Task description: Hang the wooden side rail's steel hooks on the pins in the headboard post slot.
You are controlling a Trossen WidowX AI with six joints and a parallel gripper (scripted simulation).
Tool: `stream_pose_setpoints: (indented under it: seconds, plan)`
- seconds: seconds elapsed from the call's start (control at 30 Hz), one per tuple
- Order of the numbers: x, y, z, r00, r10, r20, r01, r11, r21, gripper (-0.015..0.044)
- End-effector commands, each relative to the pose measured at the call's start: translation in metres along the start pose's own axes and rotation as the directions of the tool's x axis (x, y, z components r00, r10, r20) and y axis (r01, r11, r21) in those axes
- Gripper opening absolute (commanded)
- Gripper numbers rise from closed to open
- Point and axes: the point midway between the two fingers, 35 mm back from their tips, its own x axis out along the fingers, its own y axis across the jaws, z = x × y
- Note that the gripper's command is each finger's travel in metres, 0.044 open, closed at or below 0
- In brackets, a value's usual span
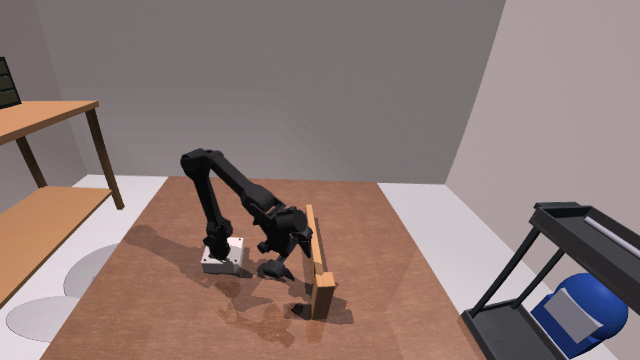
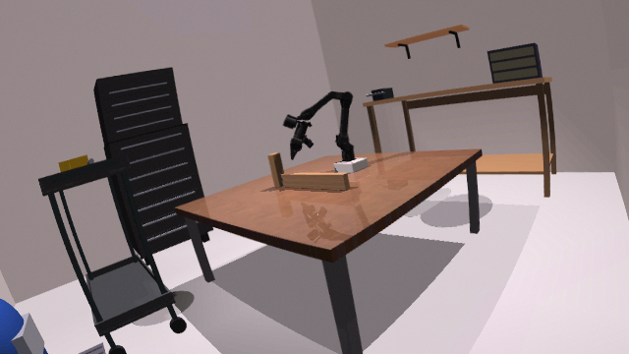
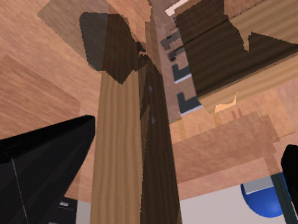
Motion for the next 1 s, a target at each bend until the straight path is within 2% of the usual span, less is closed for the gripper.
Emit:
stream_pose_setpoints:
  seconds: [0.0, 0.23, 0.4, 0.53, 0.77, 0.97]
  plan:
    - [0.005, -0.002, 0.002, 1.0, 0.031, -0.002, -0.031, 0.987, 0.16, 0.044]
    - [0.013, -0.008, 0.005, 0.993, 0.114, -0.037, -0.071, 0.807, 0.586, 0.044]
    - [0.017, -0.01, 0.007, 0.981, 0.179, -0.071, -0.045, 0.57, 0.821, 0.044]
    - [0.02, -0.012, 0.008, 0.968, 0.228, -0.102, 0.019, 0.339, 0.941, 0.044]
    - [0.023, -0.017, 0.01, 0.937, 0.308, -0.163, 0.2, -0.093, 0.975, 0.044]
    - [0.022, -0.017, 0.01, 0.898, 0.377, -0.226, 0.388, -0.438, 0.811, 0.044]
